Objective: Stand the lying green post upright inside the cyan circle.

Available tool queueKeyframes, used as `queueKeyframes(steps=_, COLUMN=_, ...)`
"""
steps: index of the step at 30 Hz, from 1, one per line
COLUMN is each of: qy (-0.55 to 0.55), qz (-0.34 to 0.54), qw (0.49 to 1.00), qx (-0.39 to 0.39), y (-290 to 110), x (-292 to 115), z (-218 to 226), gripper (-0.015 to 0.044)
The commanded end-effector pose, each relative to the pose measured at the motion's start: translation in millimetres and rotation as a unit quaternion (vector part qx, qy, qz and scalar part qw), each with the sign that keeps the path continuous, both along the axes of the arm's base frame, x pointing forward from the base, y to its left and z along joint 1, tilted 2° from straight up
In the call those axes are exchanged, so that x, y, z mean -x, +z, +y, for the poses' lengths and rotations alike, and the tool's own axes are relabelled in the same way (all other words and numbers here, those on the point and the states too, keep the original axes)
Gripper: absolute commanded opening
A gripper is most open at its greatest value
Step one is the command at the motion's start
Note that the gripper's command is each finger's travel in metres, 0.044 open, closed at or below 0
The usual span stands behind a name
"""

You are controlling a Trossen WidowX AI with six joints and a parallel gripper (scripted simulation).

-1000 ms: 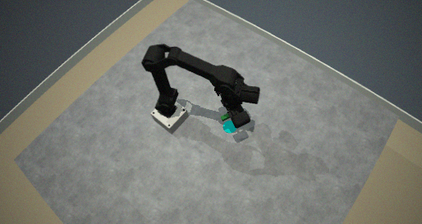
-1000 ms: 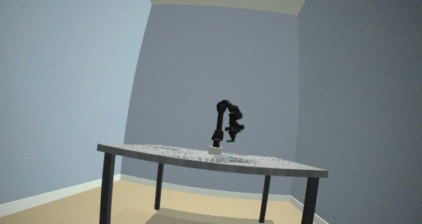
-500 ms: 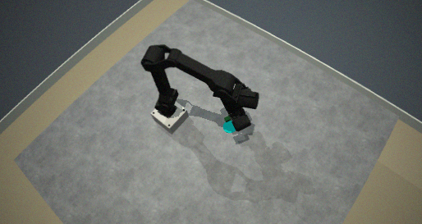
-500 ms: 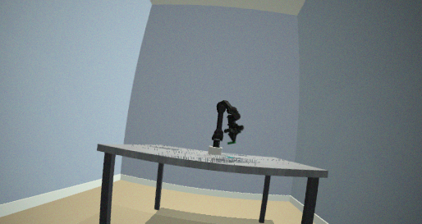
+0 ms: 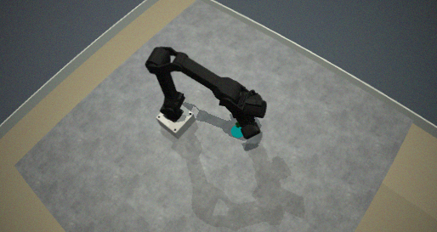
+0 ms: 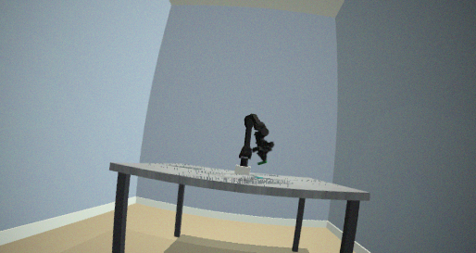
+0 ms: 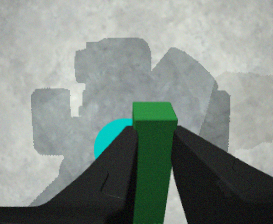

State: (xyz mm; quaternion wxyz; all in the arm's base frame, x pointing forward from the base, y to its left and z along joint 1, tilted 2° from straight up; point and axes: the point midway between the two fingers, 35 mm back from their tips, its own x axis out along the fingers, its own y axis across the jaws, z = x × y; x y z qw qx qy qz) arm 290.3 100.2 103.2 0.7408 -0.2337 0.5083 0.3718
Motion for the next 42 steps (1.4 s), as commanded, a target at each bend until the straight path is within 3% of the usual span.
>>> queueKeyframes(steps=1, qy=-0.007, qz=-0.004, qw=1.000, qx=-0.016, y=-3.2, x=-1.6, z=-0.1, gripper=0.0023)
queueKeyframes(steps=42, qy=-0.041, qz=-0.070, qw=0.986, qx=-0.144, y=-13.1, x=-21.7, z=-3.4, gripper=0.0023)
